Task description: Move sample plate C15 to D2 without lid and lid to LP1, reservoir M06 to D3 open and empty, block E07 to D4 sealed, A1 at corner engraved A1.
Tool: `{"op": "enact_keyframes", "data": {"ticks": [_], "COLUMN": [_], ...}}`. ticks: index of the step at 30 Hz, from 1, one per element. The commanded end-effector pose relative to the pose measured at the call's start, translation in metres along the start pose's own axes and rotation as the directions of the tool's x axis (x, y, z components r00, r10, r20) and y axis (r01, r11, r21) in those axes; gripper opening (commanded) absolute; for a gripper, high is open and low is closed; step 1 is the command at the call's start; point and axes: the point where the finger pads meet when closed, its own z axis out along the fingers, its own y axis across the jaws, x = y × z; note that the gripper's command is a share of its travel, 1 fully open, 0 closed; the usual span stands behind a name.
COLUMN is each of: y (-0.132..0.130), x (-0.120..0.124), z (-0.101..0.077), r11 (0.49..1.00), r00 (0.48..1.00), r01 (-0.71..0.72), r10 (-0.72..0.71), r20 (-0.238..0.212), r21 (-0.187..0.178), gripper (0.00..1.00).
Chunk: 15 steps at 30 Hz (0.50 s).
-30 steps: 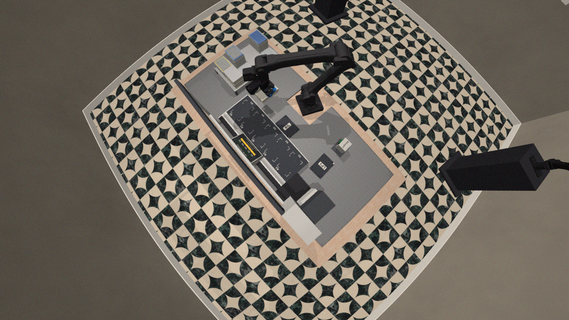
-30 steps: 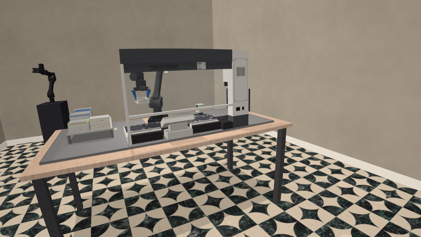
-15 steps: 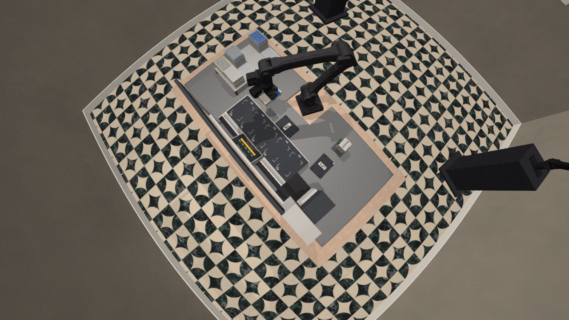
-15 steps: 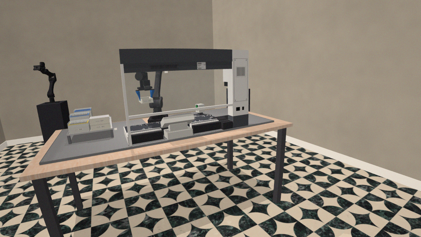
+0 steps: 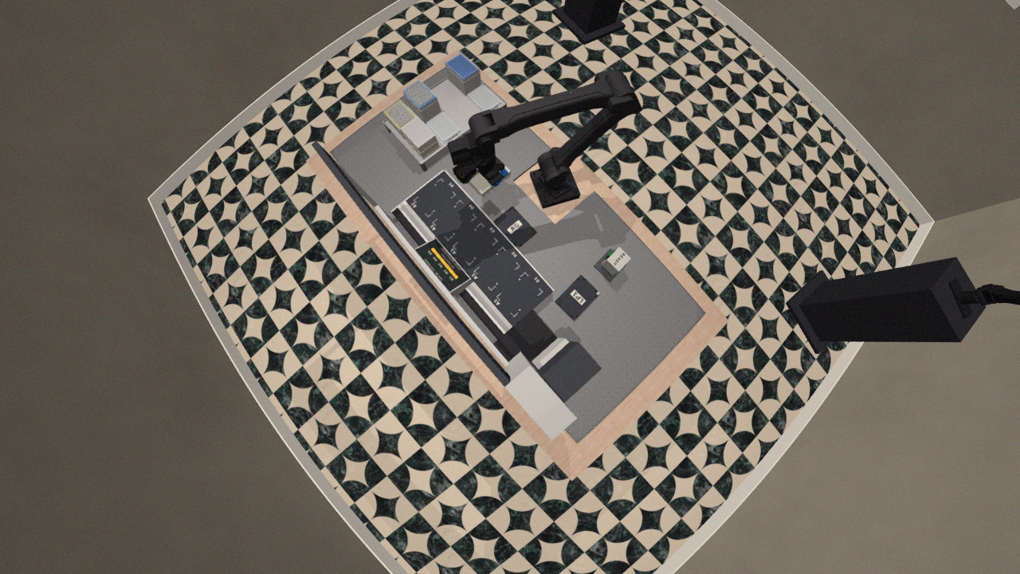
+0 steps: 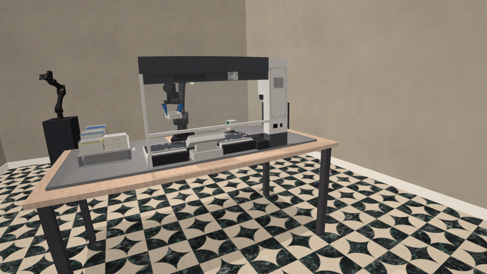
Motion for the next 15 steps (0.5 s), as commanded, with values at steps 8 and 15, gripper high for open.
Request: {"op": "enact_keyframes", "data": {"ticks": [8, 15], "y": [0.024, 0.038], "x": [0.001, 0.001], "z": [-0.007, -0.007], "r11": [1.000, 1.000], "r00": [1.000, 1.000], "r01": [-0.014, -0.014], "r10": [0.013, 0.014], "r20": [0.019, 0.020], "r21": [0.008, 0.007], "gripper": [0.00, 0.00]}}
